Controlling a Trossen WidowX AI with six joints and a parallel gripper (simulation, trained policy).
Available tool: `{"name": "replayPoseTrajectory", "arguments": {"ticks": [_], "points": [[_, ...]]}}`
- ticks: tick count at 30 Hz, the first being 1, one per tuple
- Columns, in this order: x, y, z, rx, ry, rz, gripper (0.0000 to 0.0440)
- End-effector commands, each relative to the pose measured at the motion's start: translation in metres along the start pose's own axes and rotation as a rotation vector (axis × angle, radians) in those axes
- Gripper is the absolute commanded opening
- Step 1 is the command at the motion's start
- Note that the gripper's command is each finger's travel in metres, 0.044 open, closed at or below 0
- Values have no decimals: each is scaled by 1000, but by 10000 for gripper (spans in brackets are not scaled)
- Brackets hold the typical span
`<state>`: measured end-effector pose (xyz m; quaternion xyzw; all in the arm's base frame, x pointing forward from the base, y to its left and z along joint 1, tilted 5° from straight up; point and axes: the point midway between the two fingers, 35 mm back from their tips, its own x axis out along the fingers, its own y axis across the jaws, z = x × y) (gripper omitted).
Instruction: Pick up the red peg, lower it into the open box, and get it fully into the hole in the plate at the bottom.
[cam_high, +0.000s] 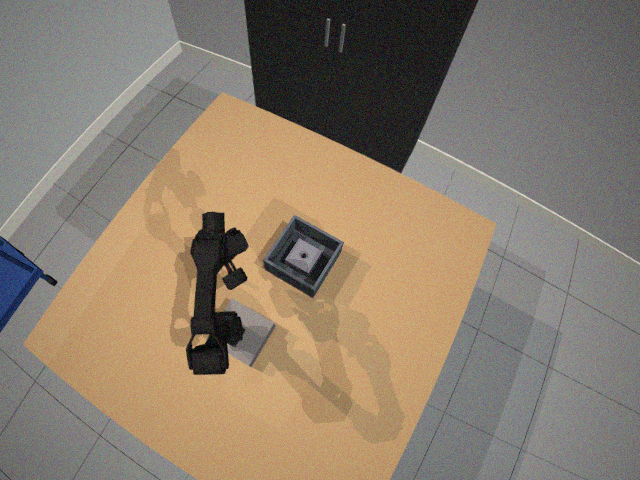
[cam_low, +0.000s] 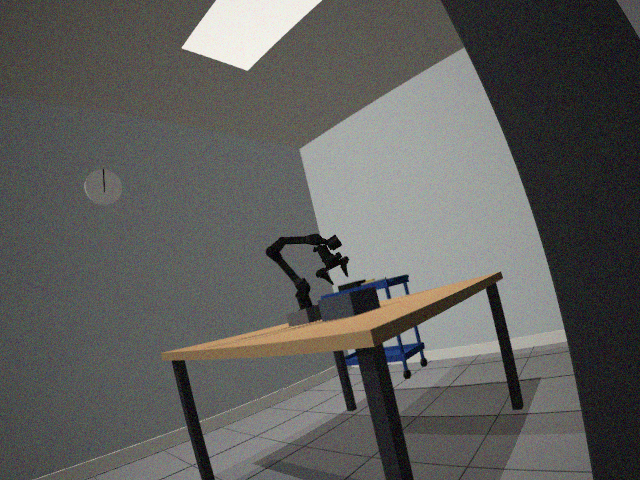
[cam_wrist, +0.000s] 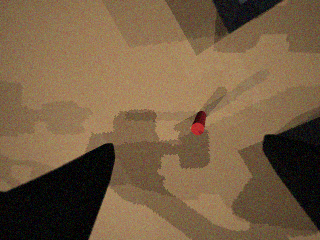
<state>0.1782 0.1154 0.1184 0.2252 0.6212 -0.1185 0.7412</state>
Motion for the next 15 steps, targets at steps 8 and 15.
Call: {"name": "replayPoseTrajectory", "arguments": {"ticks": [8, 15], "points": [[23, -17, -14, 156, 76, -248, 440], [41, -19, -19, 192, 96, -338, 440]]}}
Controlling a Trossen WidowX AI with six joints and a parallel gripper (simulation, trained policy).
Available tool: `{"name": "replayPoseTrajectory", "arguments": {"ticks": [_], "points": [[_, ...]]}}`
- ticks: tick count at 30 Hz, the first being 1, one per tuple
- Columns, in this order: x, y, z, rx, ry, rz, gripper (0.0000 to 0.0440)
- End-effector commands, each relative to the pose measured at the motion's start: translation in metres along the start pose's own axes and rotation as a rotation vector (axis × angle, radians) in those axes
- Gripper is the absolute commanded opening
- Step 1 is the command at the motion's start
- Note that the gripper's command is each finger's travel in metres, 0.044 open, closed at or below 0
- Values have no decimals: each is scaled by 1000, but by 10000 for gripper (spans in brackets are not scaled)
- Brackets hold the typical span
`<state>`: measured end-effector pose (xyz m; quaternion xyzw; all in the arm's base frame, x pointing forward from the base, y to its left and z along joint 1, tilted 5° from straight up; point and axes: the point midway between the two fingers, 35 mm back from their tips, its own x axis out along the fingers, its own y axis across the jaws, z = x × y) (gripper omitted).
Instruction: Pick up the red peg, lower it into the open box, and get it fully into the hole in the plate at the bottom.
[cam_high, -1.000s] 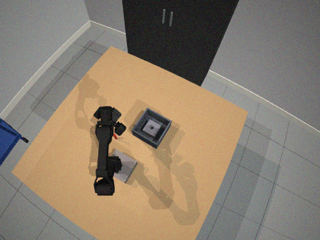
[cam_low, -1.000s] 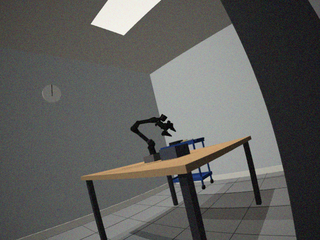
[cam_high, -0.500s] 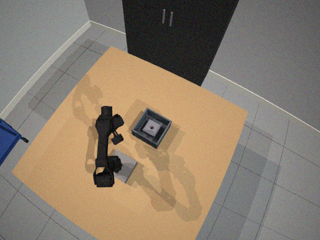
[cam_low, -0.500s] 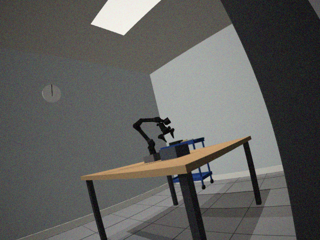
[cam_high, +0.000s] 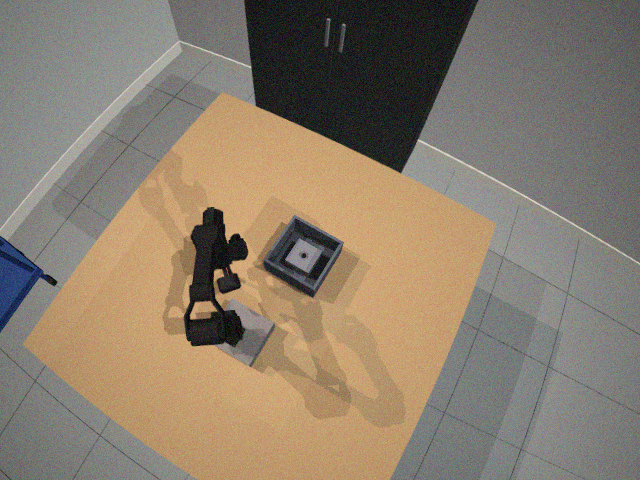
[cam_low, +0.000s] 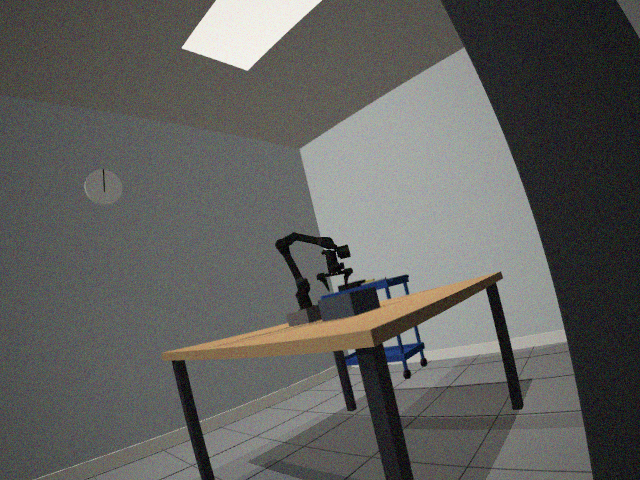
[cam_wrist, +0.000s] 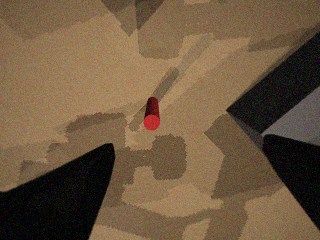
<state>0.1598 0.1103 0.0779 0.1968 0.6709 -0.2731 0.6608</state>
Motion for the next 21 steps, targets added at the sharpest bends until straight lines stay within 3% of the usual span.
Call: {"name": "replayPoseTrajectory", "arguments": {"ticks": [1, 21], "points": [[7, 4, 0, 22, 0, -38, 440], [59, 18, -2, 32, -13, -101, 432]]}}
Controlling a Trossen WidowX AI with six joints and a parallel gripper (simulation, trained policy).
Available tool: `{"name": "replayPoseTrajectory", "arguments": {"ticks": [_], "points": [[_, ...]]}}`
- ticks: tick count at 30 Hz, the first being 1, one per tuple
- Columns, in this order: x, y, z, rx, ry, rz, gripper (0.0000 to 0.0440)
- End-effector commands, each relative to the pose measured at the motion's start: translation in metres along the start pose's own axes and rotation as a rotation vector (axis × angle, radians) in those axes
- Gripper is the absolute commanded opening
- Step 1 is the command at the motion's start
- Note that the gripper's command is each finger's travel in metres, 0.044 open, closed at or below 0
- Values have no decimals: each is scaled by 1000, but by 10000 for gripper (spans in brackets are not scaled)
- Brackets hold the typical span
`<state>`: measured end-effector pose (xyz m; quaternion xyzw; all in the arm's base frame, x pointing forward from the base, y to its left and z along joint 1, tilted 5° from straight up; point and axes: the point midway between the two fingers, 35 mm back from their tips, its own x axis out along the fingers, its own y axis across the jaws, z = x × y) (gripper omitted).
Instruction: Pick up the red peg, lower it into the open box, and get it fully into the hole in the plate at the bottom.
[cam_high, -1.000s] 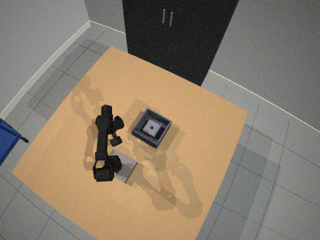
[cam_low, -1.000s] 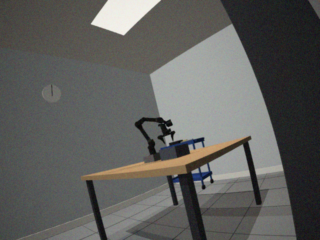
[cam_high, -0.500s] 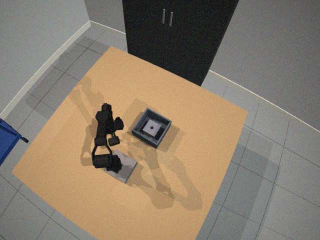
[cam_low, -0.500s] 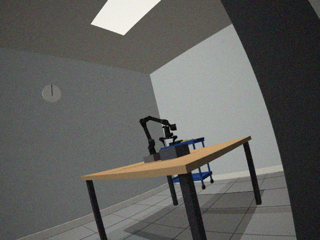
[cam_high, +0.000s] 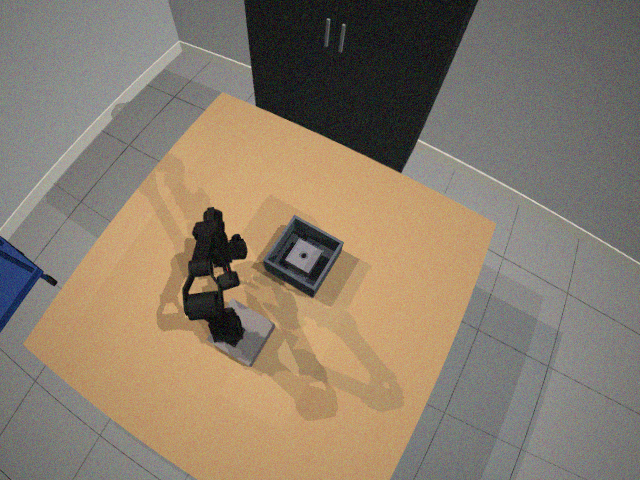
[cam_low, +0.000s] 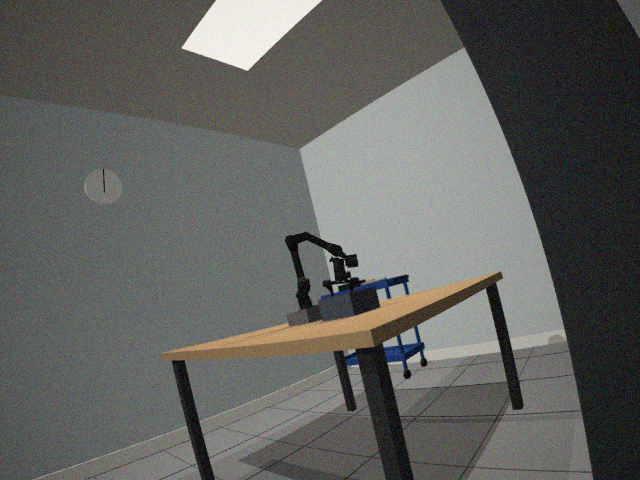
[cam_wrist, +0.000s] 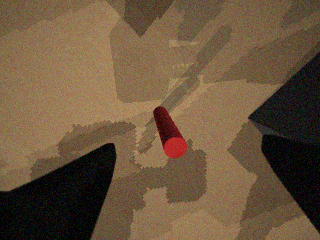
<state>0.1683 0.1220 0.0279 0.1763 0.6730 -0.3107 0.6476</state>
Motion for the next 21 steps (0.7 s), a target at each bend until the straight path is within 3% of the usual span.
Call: {"name": "replayPoseTrajectory", "arguments": {"ticks": [1, 8, 11, 21], "points": [[15, 0, -1, 6, -9, -15, 432], [40, 4, 0, 10, -26, -6, 438], [49, 5, 0, 6, -30, -7, 418], [75, 1, -1, 10, -22, -54, 165]]}}
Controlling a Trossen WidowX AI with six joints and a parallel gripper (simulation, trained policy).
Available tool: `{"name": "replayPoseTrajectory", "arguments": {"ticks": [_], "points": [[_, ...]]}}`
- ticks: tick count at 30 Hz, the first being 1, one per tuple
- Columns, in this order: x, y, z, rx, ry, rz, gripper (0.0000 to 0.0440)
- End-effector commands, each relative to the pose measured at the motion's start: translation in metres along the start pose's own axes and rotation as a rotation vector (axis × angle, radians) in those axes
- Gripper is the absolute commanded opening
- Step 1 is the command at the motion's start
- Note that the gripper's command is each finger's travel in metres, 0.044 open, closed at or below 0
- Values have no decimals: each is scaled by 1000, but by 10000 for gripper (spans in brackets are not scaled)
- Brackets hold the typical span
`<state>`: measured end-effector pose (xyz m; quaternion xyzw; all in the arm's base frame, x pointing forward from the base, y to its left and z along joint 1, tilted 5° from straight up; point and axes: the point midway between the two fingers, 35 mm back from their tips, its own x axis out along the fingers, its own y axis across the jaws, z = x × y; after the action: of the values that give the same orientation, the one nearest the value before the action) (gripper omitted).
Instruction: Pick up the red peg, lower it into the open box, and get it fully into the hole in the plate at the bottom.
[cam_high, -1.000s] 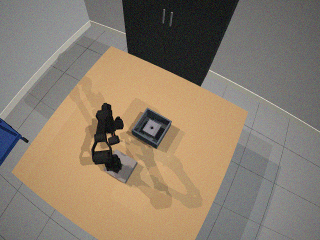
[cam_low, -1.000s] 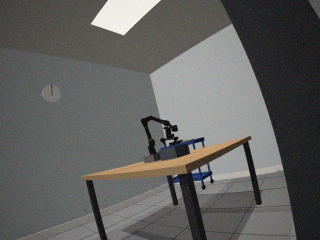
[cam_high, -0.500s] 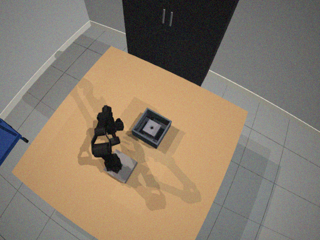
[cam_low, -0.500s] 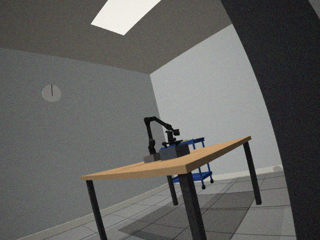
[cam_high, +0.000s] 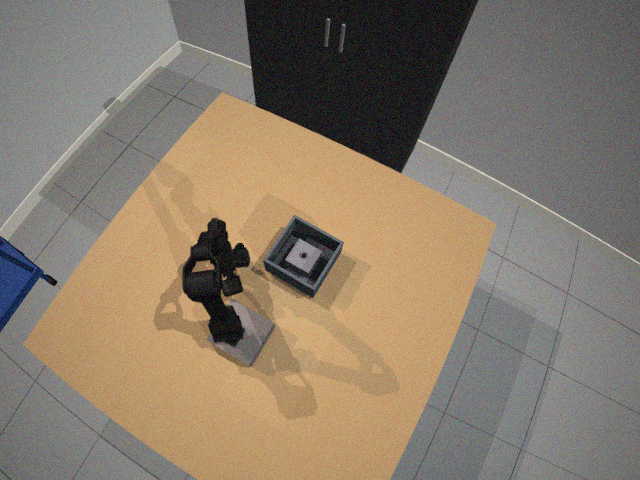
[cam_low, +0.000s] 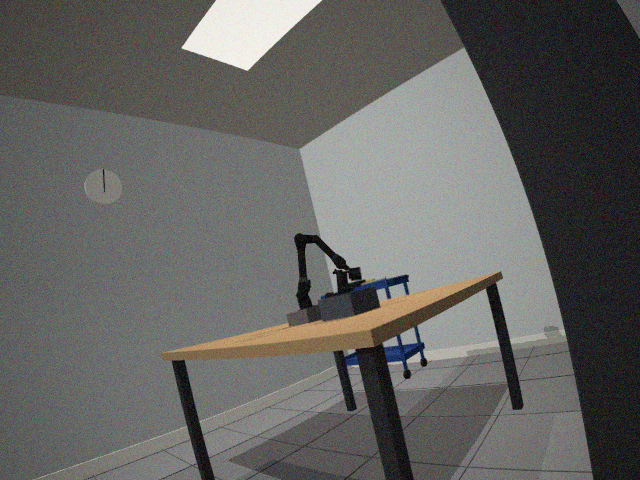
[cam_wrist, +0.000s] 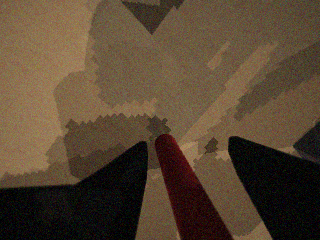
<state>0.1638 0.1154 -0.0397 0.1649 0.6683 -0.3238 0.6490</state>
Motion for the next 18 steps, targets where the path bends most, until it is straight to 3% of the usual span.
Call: {"name": "replayPoseTrajectory", "arguments": {"ticks": [1, 7, 18], "points": [[9, -5, -1, 5, 0, -31, 140], [13, -9, -2, -5, 9, -82, 0], [-24, 3, 20, -19, -73, -48, 0]]}}
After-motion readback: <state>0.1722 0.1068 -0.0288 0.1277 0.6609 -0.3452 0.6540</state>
